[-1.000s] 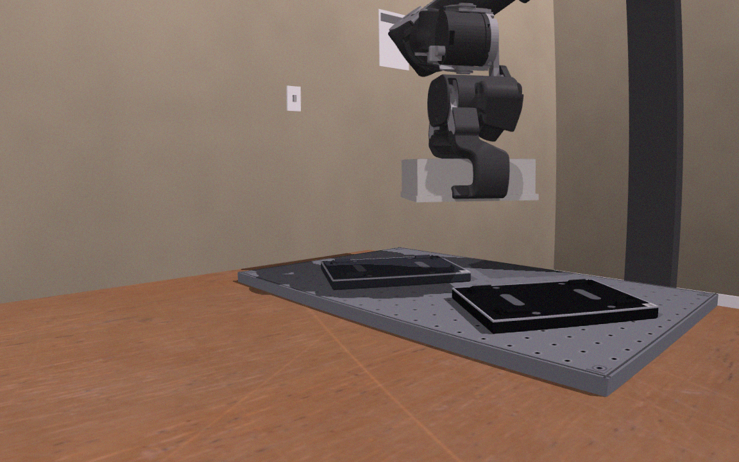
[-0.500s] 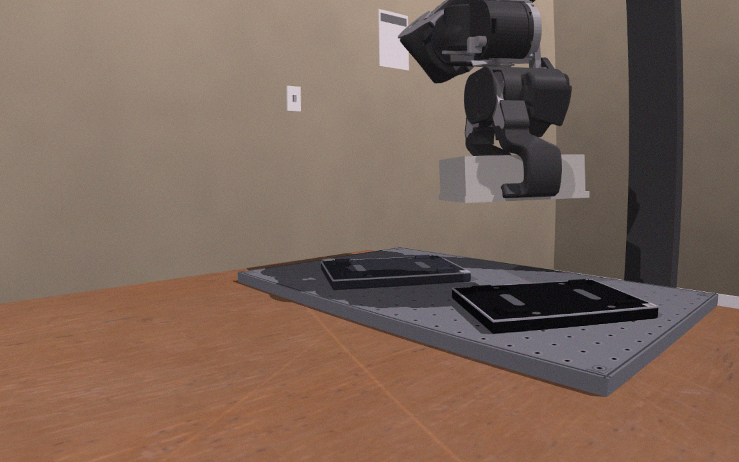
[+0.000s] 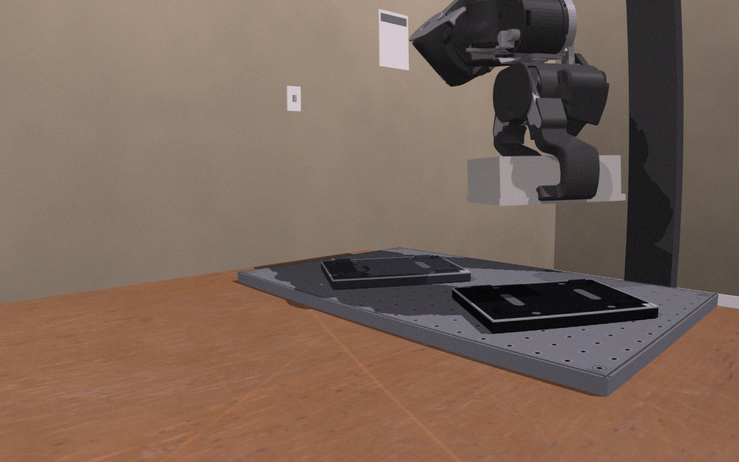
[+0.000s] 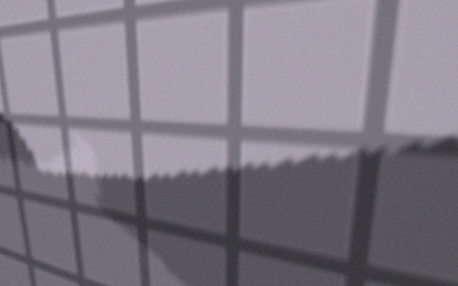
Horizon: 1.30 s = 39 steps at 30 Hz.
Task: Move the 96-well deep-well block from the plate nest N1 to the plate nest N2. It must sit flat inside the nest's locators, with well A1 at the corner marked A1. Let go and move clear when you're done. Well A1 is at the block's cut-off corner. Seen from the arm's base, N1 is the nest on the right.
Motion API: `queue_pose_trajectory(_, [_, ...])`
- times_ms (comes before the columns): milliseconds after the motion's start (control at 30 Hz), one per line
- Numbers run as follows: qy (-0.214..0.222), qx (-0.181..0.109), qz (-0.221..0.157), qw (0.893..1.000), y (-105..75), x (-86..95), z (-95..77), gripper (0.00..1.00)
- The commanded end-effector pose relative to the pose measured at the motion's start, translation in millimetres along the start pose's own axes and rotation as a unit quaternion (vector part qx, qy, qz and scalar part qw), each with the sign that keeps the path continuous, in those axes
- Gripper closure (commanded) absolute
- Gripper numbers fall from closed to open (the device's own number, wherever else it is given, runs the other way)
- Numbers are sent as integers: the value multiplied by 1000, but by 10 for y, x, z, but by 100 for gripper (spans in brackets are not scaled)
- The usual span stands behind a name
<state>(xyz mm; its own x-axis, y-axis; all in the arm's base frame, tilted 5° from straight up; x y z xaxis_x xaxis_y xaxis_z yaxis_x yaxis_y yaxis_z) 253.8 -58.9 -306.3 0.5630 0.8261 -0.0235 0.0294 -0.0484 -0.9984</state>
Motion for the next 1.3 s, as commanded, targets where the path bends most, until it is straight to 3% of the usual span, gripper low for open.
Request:
queue_pose_trajectory(0, [13,-11,12,1000,-4,-51,-71,100])
queue_pose_trajectory(367, [13,-11,12,1000,-4,-51,-71,100])
queue_pose_trajectory(533, [12,-11,12,1000,-6,262,64,100])
queue_pose_trajectory(1267, [12,-11,12,1000,-7,209,43,100])
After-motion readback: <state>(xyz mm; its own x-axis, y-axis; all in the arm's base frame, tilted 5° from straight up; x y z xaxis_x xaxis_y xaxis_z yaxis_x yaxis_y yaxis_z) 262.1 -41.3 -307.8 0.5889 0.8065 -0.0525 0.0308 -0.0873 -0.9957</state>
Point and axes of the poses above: the point where the finger pads meet when closed, its own y axis out along the fingers, its own x axis across the jaws, z = x × y, the point moved 3 cm from there along -y, back along the fingers, and after that the axes turned 7 degrees about -y, right-handed, at the moved point
